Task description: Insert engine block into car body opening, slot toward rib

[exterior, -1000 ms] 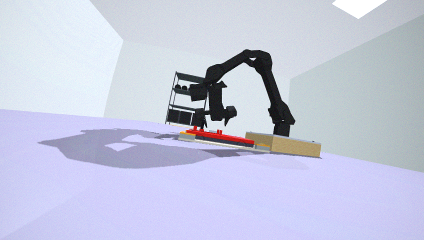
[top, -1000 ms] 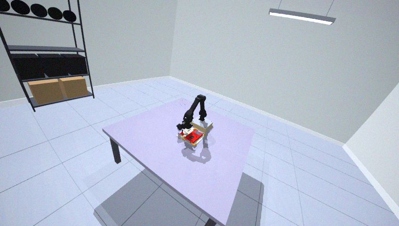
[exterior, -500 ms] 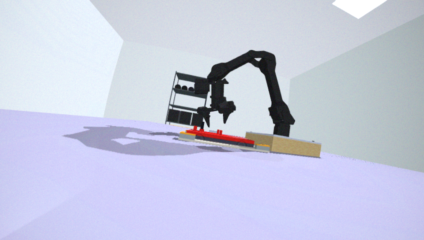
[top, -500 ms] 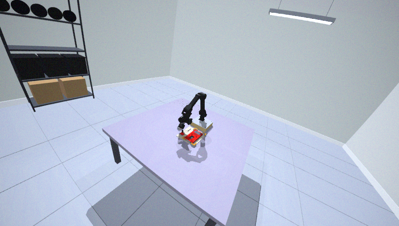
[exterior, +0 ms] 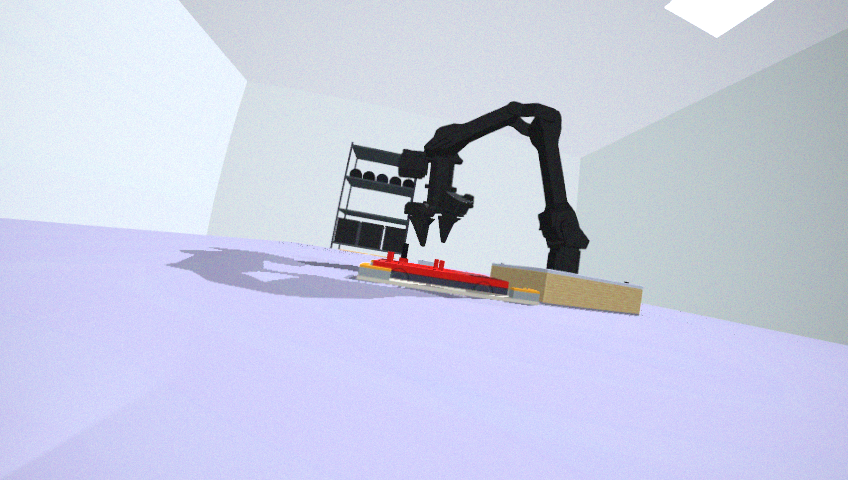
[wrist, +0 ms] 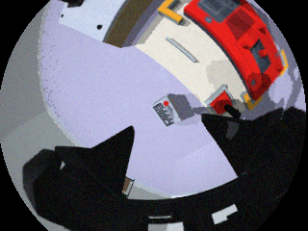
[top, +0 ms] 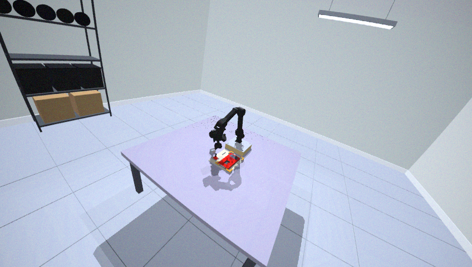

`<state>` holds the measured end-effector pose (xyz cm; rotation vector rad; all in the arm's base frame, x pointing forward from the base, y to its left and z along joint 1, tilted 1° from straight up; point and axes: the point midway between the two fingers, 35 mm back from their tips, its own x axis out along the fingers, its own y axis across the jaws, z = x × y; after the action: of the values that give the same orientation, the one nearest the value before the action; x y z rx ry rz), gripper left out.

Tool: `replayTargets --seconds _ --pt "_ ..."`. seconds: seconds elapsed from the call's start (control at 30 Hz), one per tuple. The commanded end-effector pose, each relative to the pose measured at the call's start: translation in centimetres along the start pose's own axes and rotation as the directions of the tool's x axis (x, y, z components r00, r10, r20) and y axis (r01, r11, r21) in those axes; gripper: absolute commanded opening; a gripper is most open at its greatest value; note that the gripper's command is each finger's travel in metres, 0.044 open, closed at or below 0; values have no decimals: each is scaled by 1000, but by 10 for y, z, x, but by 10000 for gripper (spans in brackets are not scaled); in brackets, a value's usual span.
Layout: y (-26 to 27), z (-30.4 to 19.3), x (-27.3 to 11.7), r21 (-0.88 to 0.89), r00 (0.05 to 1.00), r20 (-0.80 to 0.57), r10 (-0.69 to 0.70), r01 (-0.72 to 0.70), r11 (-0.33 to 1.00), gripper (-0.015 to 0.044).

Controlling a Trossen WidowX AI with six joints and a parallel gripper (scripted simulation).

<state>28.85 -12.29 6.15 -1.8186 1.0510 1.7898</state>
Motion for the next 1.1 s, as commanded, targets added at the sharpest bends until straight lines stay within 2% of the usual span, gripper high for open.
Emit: replayTargets --seconds 0.0,0.33,0.73,0.87,1.07 --pt "3 0 -7 -140 997 0 -76 75 987 440" --pt "8 -5 -21 -413 977 -21 -213 186 891 440" --pt "19 -10 -18 -389 980 -27 -196 171 905 440" --pt "11 -7 13 -388 980 -27 -196 170 906 440" --pt "11 -7 16 -388 980 -27 -196 170 906 440"
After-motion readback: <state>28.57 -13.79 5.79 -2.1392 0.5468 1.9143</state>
